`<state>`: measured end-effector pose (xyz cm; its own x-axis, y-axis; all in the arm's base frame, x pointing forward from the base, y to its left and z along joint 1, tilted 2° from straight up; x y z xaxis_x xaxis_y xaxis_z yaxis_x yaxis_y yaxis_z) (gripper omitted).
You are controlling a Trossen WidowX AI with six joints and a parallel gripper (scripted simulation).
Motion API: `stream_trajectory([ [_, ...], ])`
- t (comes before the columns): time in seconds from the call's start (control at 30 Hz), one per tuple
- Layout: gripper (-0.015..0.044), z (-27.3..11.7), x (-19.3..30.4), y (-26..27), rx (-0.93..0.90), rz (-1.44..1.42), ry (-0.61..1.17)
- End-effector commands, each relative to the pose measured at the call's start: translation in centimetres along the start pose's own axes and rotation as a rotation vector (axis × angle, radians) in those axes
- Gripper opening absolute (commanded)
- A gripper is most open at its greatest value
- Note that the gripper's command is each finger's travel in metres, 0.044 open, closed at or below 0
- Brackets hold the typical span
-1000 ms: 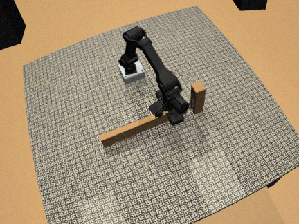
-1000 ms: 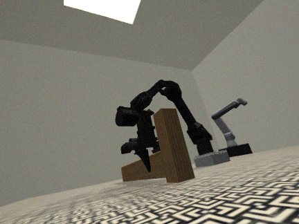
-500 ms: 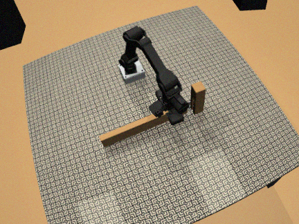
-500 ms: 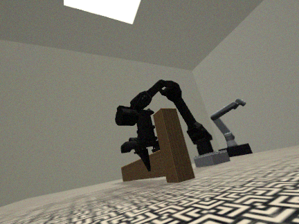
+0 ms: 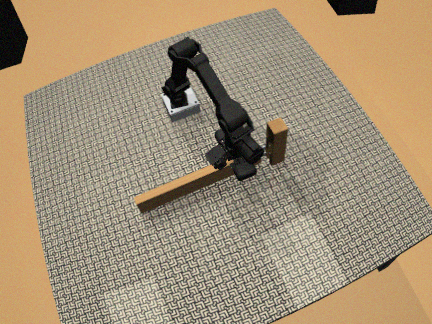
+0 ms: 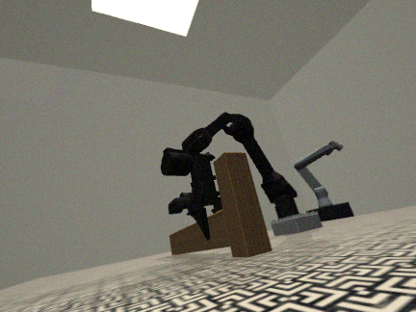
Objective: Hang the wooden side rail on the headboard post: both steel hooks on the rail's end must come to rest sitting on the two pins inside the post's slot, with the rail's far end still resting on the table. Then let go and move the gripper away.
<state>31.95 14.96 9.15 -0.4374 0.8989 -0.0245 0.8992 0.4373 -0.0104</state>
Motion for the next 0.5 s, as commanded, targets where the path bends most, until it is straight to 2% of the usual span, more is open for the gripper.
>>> stream_trajectory([
  [0.0, 0.0000, -0.62, 0.00, 0.24, -0.016, -0.003, -0.004],
  [0.47, 0.0000, -0.85, 0.00, 0.24, -0.016, -0.003, -0.004],
])
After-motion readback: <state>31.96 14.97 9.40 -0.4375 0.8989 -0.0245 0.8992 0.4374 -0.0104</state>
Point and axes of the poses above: the point midway between the two fingers, 35 mm back from their tips, its own z axis out along the fingers, its own y axis across the jaws, x = y × z, the point moved 7 cm from there along -z, back along the fingers, and after that the axes turned 13 degrees about -z, right-handed, at the moved point
